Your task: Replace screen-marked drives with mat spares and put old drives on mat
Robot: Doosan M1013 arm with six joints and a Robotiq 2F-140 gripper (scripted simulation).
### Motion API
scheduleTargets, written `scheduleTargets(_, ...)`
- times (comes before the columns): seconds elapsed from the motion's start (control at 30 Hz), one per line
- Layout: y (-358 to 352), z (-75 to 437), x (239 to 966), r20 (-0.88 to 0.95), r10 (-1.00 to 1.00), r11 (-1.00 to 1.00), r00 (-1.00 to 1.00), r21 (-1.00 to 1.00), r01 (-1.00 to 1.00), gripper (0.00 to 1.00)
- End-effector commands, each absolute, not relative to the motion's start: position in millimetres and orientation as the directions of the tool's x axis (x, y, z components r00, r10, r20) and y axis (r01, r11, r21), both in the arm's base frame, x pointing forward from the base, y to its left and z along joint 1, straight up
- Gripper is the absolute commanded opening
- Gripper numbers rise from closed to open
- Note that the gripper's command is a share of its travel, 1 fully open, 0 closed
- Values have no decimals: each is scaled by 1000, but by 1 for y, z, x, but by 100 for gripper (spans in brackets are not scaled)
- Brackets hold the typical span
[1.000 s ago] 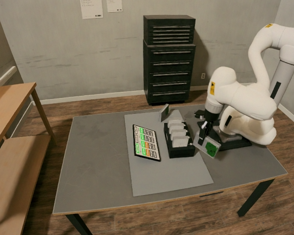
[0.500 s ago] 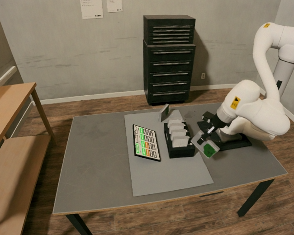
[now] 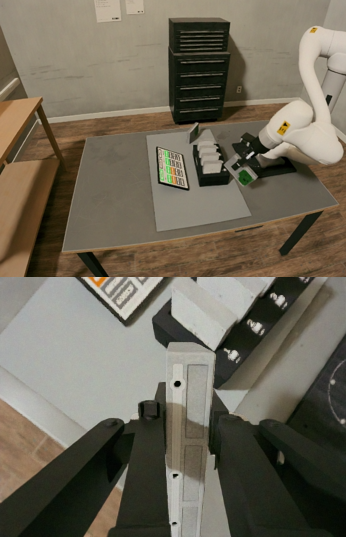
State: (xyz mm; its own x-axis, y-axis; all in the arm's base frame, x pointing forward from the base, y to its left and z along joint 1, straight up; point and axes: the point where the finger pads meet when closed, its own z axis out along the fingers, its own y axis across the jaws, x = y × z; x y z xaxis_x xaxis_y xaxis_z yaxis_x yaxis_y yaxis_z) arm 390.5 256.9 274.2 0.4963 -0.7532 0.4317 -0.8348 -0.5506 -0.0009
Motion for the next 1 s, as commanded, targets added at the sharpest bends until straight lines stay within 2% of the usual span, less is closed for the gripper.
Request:
scheduleTargets(0.0, 257, 274, 390, 486, -730, -550, 480, 0, -835, 10)
scheduleTargets(0.27, 257, 274, 391, 655, -632, -549, 414, -1, -836, 10)
scheduleTargets(0.97, 257, 275, 391, 764, -540, -549, 352, -2, -836, 10)
